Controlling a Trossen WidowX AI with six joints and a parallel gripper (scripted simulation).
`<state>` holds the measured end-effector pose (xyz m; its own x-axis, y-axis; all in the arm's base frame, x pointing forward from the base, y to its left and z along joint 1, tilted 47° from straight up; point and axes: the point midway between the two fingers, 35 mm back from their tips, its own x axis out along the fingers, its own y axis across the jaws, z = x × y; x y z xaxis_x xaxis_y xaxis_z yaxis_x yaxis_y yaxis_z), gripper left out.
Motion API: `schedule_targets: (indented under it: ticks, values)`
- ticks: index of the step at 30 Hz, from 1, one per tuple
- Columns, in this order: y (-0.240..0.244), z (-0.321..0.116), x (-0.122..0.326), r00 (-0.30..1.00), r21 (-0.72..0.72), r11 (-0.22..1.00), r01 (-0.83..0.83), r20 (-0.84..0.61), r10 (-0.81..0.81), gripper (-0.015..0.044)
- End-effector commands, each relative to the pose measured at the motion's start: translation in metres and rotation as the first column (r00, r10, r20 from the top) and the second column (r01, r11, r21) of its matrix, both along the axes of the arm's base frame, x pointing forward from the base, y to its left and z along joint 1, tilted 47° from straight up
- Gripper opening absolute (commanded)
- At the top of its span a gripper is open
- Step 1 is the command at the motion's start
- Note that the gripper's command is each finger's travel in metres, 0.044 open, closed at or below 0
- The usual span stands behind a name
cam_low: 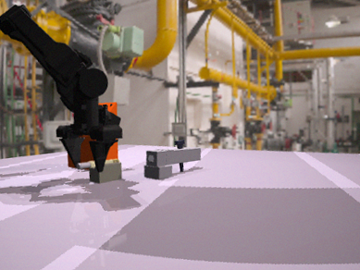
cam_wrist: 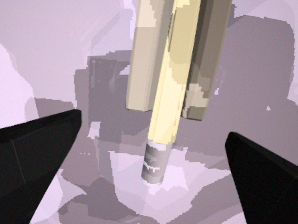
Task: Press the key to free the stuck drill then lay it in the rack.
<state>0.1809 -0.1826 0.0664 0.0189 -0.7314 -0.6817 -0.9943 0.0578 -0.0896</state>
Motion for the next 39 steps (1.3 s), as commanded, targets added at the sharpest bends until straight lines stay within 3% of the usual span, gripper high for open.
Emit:
schedule_targets:
  ticks: [1, 14, 18, 26, 33, 39]
  values:
    - [0.01, 0.011, 0.0, 1.0, -0.006, 1.0, 0.002, 0.008, -0.002, 0.044]
    - [0.039, 0.037, 0.003, 1.0, 0.002, 1.0, -0.004, 0.016, 0.004, 0.044]
    - [0.056, 0.057, 0.044, 0.964, 0.012, 1.0, -0.024, 0.267, 0.02, 0.044]
    - [0.12, 0.122, 0.12, 0.676, 0.151, 0.978, -0.143, 0.737, -0.015, 0.044]
    - [0.178, 0.181, 0.152, 0.407, 0.276, 0.908, -0.314, 0.904, -0.134, 0.044]
    - [0.251, 0.254, 0.163, 0.149, 0.388, 0.736, -0.555, 0.916, -0.371, 0.044]
